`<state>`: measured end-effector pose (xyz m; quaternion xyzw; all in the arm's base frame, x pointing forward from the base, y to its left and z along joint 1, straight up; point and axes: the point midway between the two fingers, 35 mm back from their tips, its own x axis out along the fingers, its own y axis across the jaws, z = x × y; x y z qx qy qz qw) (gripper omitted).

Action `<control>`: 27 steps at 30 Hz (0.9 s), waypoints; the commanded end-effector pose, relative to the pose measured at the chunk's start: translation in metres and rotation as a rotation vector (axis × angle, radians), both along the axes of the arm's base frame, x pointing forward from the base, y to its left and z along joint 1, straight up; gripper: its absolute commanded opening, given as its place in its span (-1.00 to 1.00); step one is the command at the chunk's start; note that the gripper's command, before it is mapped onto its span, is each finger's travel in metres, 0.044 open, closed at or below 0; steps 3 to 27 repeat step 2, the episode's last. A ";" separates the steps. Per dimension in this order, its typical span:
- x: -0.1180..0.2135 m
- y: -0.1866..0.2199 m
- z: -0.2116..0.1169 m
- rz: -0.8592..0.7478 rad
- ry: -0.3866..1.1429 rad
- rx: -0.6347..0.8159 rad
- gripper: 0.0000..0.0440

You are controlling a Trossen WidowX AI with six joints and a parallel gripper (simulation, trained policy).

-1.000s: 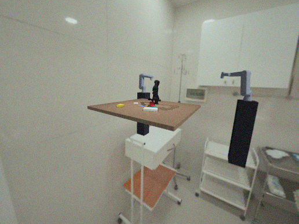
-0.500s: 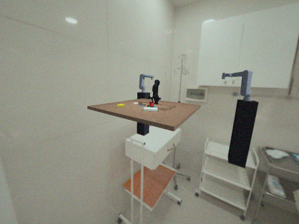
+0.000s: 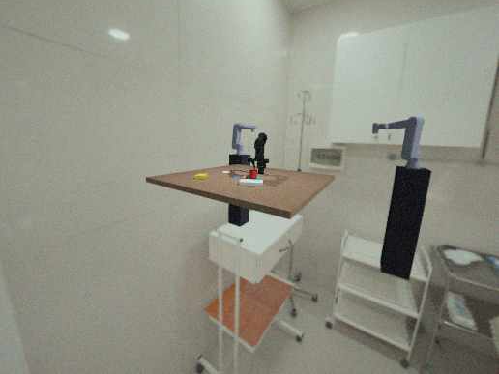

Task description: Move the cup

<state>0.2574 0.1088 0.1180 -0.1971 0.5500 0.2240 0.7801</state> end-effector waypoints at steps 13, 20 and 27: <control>0.001 0.000 0.012 -0.005 -0.031 0.022 0.20; 0.001 0.000 0.012 -0.005 -0.031 0.022 0.20; 0.001 0.000 0.012 -0.005 -0.031 0.022 0.20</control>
